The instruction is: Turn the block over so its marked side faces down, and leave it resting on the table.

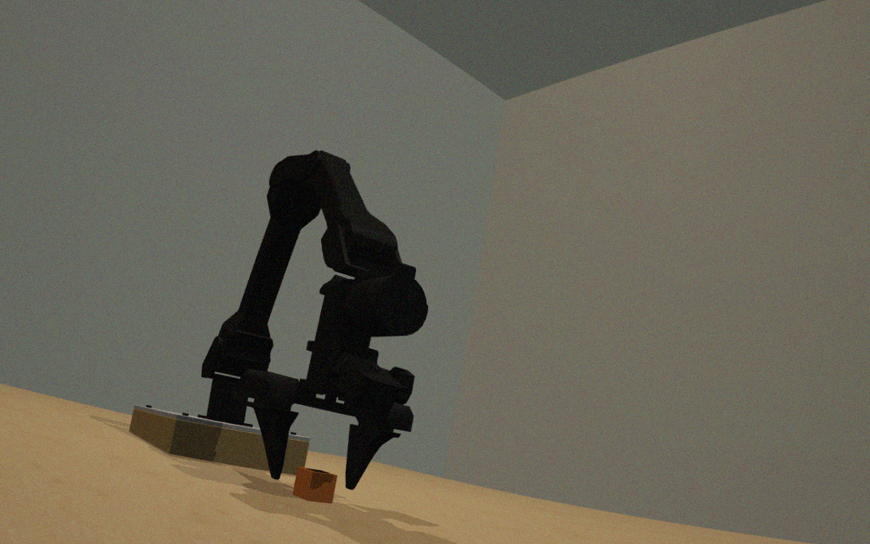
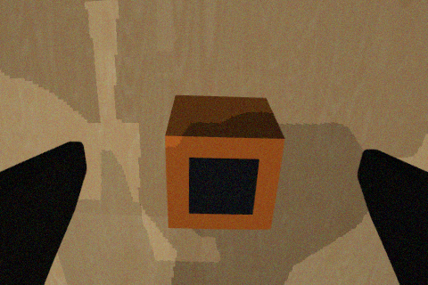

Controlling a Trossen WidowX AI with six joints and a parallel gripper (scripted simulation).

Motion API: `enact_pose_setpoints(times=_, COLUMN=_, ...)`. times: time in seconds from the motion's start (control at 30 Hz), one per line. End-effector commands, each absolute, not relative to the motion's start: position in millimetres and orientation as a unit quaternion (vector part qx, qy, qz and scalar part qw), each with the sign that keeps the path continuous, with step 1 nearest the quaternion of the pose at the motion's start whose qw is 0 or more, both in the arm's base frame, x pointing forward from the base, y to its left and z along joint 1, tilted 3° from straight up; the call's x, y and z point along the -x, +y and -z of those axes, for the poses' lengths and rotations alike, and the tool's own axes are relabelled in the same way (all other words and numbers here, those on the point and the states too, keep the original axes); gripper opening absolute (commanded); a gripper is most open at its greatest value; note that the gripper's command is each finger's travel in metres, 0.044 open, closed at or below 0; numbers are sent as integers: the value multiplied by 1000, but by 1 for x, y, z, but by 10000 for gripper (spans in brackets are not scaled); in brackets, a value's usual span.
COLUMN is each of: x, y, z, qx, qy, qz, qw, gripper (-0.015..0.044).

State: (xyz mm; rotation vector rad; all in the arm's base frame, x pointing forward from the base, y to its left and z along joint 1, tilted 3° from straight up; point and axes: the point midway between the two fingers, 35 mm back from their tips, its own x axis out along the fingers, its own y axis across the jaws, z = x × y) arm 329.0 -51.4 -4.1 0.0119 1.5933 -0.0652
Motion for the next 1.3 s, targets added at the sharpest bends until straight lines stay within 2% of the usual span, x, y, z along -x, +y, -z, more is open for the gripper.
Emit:
enact_pose_setpoints(times=0.0, x=-329, y=-51, z=7, qx=-6, qy=714, qz=28, qw=699, gripper=387)
enact_pose_setpoints(times=0.33, x=-329, y=-51, z=7, qx=-6, qy=714, qz=28, qw=699, gripper=125)
enact_pose_setpoints(times=0.83, x=-329, y=-51, z=7, qx=-6, qy=714, qz=28, qw=699, gripper=25)
enact_pose_setpoints(times=0.87, x=-329, y=-51, z=6, qx=-6, qy=714, qz=28, qw=699, gripper=0)
enact_pose_setpoints(times=1.03, x=-329, y=-50, z=-22, qx=-6, qy=714, qz=28, qw=699, gripper=0)
enact_pose_setpoints(times=1.27, x=-330, y=-50, z=-22, qx=-6, qy=706, qz=28, qw=708, gripper=0)
